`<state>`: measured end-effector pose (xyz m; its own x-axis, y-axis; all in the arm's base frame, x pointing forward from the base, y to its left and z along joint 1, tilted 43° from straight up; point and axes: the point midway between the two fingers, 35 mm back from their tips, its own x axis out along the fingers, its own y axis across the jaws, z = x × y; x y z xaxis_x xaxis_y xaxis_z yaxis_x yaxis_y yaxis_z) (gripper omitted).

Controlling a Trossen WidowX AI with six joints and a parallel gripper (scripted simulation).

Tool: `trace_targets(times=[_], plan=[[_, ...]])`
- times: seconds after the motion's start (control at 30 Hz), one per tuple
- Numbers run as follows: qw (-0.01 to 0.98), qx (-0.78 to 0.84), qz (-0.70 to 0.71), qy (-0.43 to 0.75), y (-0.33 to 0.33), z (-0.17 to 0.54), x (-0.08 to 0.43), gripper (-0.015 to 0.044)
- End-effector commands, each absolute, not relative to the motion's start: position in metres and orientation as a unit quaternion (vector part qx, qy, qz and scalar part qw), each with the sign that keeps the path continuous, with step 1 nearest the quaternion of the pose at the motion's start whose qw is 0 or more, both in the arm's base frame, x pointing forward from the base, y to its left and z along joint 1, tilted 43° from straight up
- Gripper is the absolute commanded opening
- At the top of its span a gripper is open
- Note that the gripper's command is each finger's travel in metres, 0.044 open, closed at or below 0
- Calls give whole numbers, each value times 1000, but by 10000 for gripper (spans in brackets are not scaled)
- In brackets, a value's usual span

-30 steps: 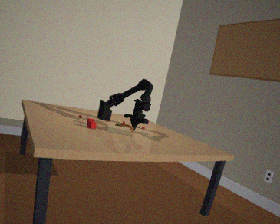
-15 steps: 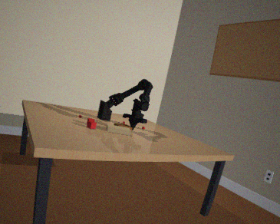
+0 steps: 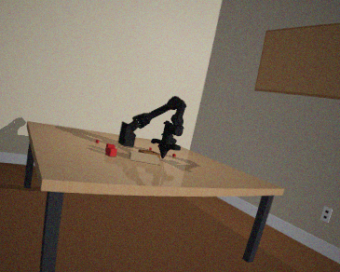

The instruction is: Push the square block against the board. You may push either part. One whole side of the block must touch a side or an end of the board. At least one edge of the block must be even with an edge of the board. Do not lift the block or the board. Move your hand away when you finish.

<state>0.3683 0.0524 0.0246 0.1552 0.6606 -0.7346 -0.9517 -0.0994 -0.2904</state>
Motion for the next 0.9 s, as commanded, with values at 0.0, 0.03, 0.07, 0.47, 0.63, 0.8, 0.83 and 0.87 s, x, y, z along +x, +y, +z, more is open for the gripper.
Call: trace_targets(times=[0.0, 0.03, 0.07, 0.47, 0.63, 0.8, 0.83, 0.87], plan=[[646, -398, 624, 185, 57, 27, 365, 0], [646, -398, 624, 185, 58, 28, 364, 0], [646, -398, 625, 185, 60, 29, 364, 0], [647, -397, 625, 184, 74, 41, 359, 0], [646, -398, 625, 184, 37, 78, 355, 0], [646, -398, 625, 185, 35, 80, 355, 0], [647, -396, 624, 186, 35, 80, 354, 0], [651, -390, 623, 192, 34, 79, 354, 0]])
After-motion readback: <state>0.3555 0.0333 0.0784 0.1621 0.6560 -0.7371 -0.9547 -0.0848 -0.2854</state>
